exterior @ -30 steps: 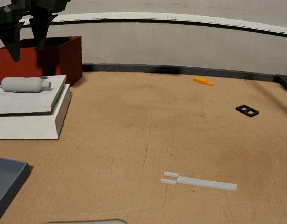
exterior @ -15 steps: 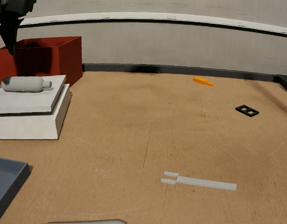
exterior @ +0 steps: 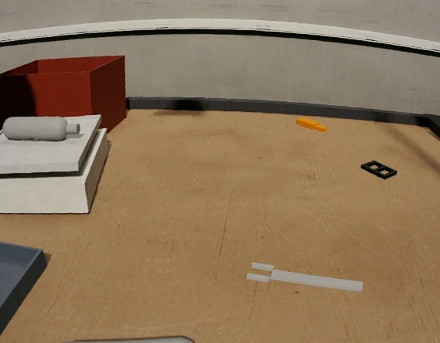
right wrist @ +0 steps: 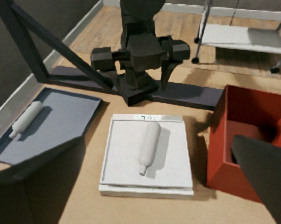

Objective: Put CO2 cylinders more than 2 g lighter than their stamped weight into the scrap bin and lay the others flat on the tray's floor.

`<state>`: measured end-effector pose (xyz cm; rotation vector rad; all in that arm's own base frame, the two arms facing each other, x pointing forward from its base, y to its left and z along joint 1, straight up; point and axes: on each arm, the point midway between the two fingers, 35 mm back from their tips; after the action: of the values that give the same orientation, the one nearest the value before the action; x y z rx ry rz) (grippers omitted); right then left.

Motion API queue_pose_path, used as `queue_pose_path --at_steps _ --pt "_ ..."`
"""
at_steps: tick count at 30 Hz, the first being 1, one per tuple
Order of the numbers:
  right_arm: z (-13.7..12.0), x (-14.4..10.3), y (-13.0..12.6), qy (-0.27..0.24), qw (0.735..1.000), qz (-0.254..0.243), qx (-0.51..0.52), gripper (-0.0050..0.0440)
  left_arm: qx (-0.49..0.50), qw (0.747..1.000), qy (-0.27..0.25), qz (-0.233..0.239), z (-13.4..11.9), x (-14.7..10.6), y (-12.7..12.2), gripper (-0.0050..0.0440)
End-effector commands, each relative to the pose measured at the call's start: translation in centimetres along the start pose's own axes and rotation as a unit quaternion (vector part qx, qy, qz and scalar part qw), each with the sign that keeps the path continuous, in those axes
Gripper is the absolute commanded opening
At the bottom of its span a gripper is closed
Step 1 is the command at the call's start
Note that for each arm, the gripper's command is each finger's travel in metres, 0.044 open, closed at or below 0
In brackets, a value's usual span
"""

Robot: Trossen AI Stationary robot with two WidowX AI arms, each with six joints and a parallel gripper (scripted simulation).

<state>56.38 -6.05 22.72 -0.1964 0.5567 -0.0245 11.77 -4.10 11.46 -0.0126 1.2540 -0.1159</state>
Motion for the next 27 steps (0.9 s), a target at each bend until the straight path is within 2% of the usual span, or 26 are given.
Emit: queue_pose_path --at_steps 1,17,19,22,27 --pt "1.7 -0.1 -0.3 -0.013 1.0 -0.004 0.0 0.044 -0.017 1.0 -0.01 0.006 -1.0 -0.3 0.3 0.044" --pt "1.6 0.0 -0.3 -0.011 1.0 -0.004 0.0 0.044 -0.022 1.0 -0.018 0.004 -1.0 -0.6 0.3 0.044" --pt "1.9 -0.5 -0.4 -0.016 1.0 -0.004 0.0 0.044 -0.022 1.0 -0.018 0.004 -1.0 -0.6 0.3 0.044" --pt "1.8 -0.6 -0.4 -0.015 1.0 -0.004 0.0 0.044 -0.016 1.0 -0.019 0.001 -0.6 -0.8 0.1 0.0368" --pt "1.3 -2.3 -0.5 -0.017 1.0 -0.007 0.001 0.044 0.016 1.0 -0.011 -0.005 1.2 -0.7 -0.6 0.0251"
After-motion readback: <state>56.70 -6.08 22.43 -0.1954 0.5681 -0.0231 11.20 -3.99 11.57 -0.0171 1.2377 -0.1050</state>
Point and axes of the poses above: on each arm, the point midway between the two fingers, 35 mm back from their tips, its own x axis out along the fingers, its own y axis across the jaws, z = x × y, and after that the axes turned 13 degrees about -x, right-handed
